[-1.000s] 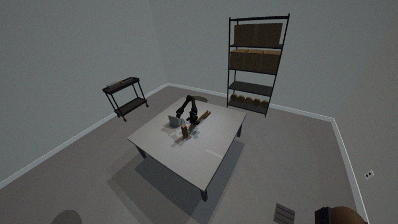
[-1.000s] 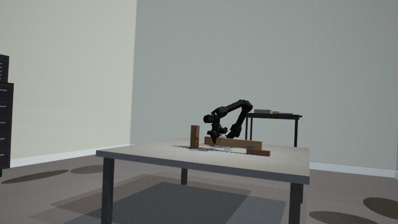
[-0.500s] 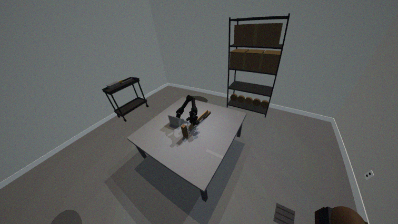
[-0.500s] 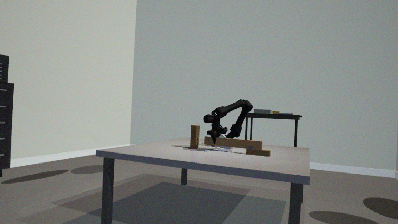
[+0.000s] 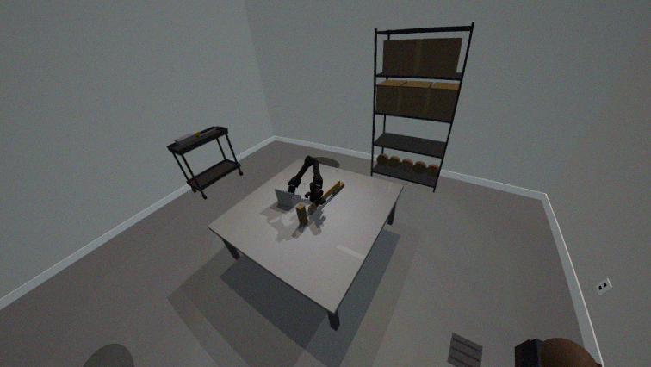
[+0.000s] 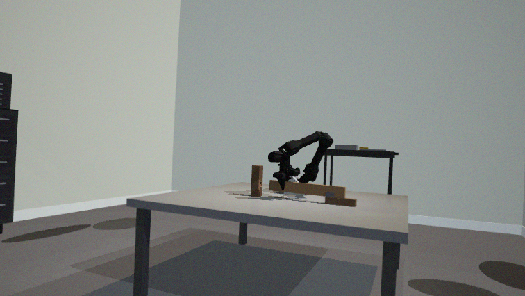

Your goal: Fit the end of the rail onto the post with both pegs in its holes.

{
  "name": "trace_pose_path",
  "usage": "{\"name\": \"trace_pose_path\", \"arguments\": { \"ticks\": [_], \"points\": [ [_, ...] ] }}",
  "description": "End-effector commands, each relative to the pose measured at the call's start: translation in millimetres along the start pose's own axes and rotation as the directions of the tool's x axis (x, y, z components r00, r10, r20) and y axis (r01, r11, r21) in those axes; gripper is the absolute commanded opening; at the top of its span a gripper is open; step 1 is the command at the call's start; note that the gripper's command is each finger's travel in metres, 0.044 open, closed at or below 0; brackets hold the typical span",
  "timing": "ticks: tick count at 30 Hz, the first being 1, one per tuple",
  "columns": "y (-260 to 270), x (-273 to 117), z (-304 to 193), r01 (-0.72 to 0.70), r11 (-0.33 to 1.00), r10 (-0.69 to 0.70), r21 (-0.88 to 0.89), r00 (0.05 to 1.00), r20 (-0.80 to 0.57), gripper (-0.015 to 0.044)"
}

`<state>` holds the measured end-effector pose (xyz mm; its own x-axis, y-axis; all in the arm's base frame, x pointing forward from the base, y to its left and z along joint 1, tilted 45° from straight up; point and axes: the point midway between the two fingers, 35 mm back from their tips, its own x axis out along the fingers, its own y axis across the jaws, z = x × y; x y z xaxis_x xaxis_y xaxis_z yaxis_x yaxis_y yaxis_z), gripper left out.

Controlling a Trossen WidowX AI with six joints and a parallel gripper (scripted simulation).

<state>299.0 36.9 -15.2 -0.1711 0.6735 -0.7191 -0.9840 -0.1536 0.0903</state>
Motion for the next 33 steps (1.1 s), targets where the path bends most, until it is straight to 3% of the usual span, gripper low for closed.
{"name": "trace_pose_path", "arguments": {
  "ticks": [1, 33],
  "points": [
    [-1.6, -1.6, -2.6, 0.006, 1.0, -0.006, -0.003, 1.0, -0.001, 0.0],
    [-3.2, -1.7, -11.6, 0.007, 1.0, -0.007, -0.004, 1.0, -0.001, 0.0]
  ]
}}
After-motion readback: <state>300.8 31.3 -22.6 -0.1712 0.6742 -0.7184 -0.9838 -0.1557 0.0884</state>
